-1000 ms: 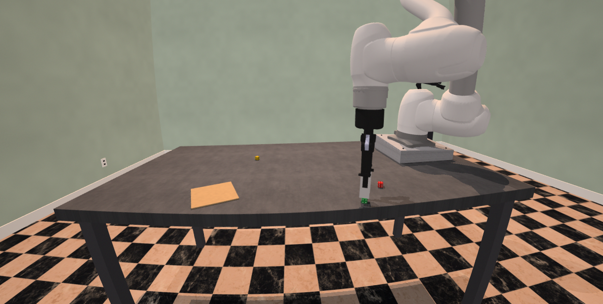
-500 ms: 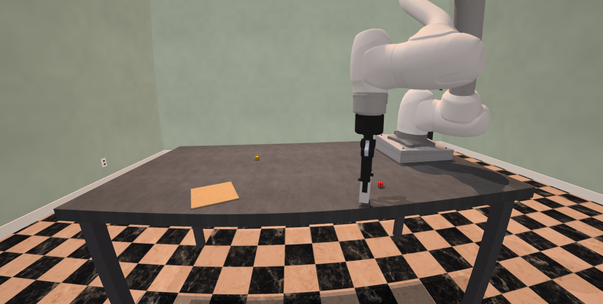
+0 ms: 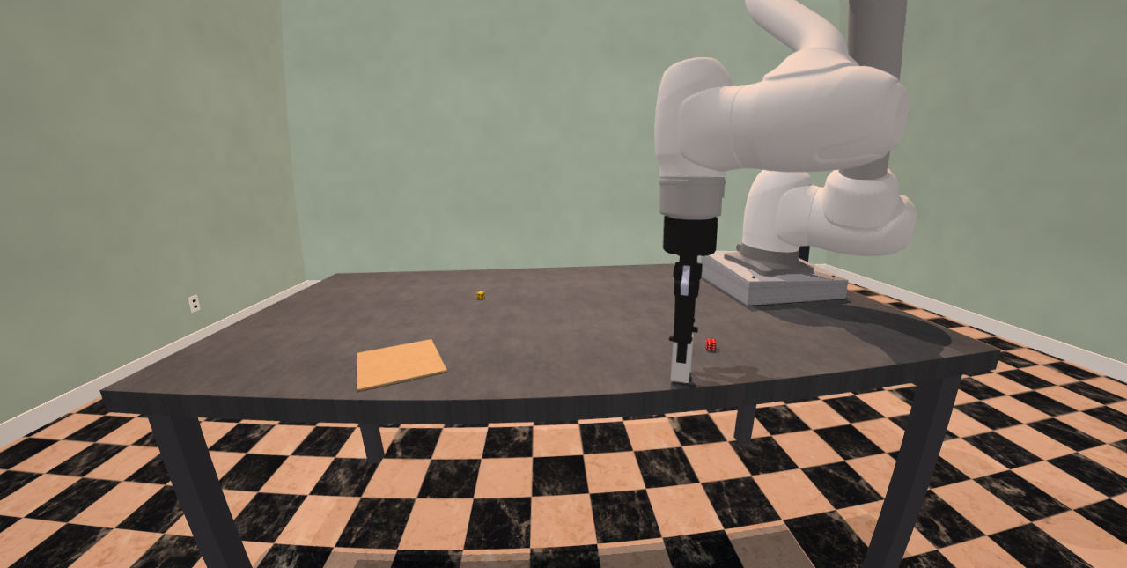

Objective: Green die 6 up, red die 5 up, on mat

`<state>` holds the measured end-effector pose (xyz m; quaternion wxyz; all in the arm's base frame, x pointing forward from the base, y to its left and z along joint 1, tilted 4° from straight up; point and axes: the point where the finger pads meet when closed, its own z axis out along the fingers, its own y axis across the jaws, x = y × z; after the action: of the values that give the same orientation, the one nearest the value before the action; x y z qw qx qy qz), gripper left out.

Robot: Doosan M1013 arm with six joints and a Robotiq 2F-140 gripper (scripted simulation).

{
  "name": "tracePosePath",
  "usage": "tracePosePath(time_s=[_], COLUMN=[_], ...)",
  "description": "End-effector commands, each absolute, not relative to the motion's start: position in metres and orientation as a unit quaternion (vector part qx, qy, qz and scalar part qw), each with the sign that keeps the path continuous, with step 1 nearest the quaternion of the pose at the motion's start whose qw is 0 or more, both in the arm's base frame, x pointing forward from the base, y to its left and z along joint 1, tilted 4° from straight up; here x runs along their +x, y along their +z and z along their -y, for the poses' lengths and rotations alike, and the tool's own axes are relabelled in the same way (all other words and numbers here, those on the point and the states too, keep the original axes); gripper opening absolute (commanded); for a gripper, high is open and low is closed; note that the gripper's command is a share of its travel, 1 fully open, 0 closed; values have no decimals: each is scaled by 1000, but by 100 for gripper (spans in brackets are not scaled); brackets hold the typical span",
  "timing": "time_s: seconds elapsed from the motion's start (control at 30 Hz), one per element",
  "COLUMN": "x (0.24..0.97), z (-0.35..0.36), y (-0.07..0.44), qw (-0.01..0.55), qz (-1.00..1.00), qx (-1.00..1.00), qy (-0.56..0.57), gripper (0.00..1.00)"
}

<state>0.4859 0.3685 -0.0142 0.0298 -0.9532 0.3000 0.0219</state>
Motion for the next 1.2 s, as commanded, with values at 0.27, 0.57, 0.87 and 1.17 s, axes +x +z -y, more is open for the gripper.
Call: tracePosePath(time_s=[0.27, 0.57, 0.87, 1.17], x=[484, 484, 484, 484], z=[-370, -370, -370, -370], y=[-17, -17, -17, -17], qw=[31, 31, 31, 31], qz=[-300, -300, -300, -300], qx=[-953, -953, -953, -953], qy=[24, 24, 24, 24], gripper=[27, 27, 16, 16])
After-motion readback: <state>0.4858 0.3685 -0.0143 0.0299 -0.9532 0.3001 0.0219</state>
